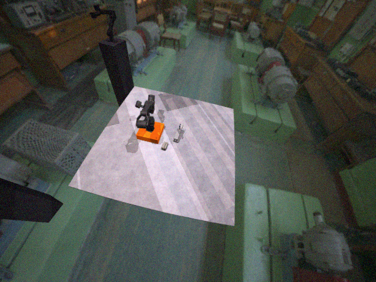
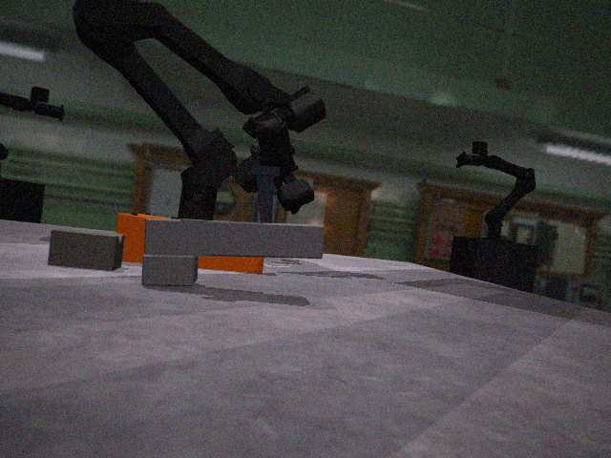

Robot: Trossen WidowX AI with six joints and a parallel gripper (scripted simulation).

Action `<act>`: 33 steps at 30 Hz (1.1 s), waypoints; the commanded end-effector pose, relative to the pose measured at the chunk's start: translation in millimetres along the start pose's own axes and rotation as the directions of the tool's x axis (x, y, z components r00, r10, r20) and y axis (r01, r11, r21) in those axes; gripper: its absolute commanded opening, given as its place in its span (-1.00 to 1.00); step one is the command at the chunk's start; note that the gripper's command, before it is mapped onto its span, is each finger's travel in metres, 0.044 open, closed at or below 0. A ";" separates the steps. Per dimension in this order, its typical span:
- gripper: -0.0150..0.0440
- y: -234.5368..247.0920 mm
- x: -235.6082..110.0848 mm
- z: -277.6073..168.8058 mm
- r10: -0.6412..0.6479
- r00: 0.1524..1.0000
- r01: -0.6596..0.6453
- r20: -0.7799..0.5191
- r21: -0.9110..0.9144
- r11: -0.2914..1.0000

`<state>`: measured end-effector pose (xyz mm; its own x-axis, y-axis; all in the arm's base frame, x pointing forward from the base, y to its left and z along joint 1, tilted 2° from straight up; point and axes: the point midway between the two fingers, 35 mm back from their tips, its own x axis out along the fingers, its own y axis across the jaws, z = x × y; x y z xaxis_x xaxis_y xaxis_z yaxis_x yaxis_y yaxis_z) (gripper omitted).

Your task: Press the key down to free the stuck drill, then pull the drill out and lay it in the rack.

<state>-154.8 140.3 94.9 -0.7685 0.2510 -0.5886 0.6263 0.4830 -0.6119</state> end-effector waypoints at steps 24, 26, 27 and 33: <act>-0.49 115.6 -88.7 -63.6 0.515 0.857 0.082 -0.007 0.989 -0.124; -0.49 125.1 -99.6 -64.7 0.547 0.837 0.151 0.008 0.958 -0.246; -0.49 129.8 -105.1 -65.0 0.561 0.827 0.187 0.016 0.934 -0.303; -0.49 156.4 -140.6 -63.4 0.637 0.767 0.420 0.077 0.690 -0.589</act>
<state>-24.6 225.6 108.7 -0.3478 0.4702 -0.8111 0.0019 -0.8648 -0.5021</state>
